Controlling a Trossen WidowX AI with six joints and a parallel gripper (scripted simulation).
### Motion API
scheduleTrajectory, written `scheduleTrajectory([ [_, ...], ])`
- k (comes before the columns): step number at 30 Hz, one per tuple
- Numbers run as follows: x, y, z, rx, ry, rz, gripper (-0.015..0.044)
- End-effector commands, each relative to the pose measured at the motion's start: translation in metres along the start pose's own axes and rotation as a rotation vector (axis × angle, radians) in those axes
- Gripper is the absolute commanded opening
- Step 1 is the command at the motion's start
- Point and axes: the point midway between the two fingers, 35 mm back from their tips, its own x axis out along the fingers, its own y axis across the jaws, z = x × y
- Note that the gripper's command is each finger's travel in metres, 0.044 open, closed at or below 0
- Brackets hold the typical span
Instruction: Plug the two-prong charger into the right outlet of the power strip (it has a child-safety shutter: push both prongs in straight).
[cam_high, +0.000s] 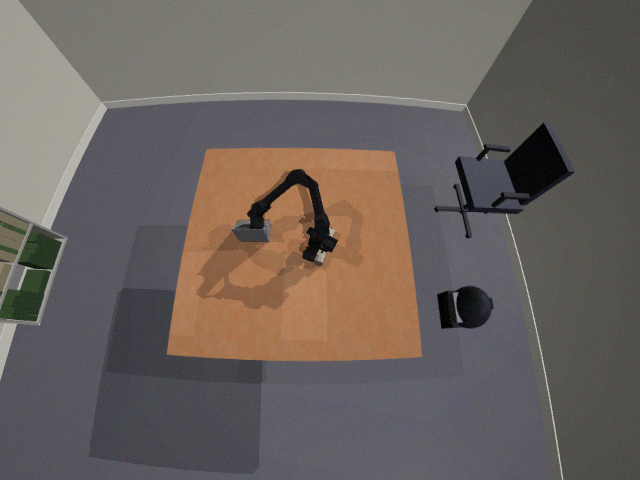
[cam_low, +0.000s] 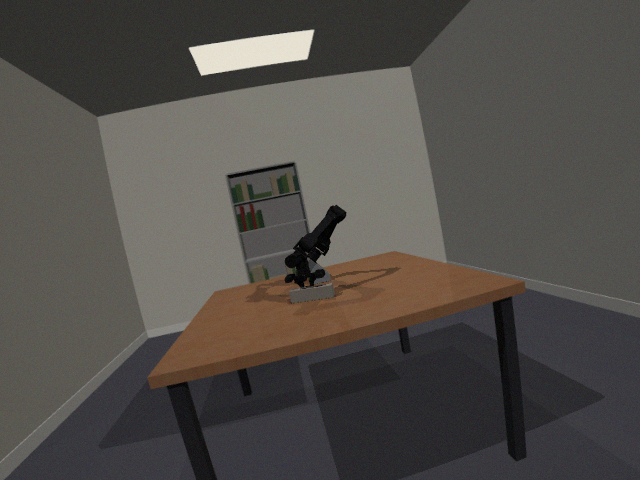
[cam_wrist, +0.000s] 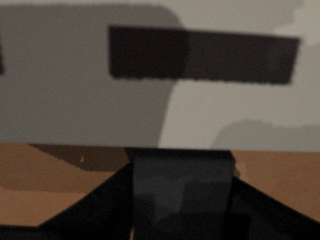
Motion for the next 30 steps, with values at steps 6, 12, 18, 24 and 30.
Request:
scheduleTrajectory([
  [6, -0.0003, 0.0011, 0.0034, 0.002, -0.003, 0.003, 0.0000],
  [12, -0.0003, 0.0011, 0.0046, 0.002, -0.003, 0.003, 0.0000],
  [18, -0.0006, 0.0011, 0.0070, 0.002, -0.004, 0.003, 0.0000],
  [24, -0.0010, 0.0012, 0.0094, 0.002, -0.004, 0.003, 0.0000],
  [30, -0.0013, 0.0012, 0.0118, 0.002, -0.004, 0.003, 0.0000],
])
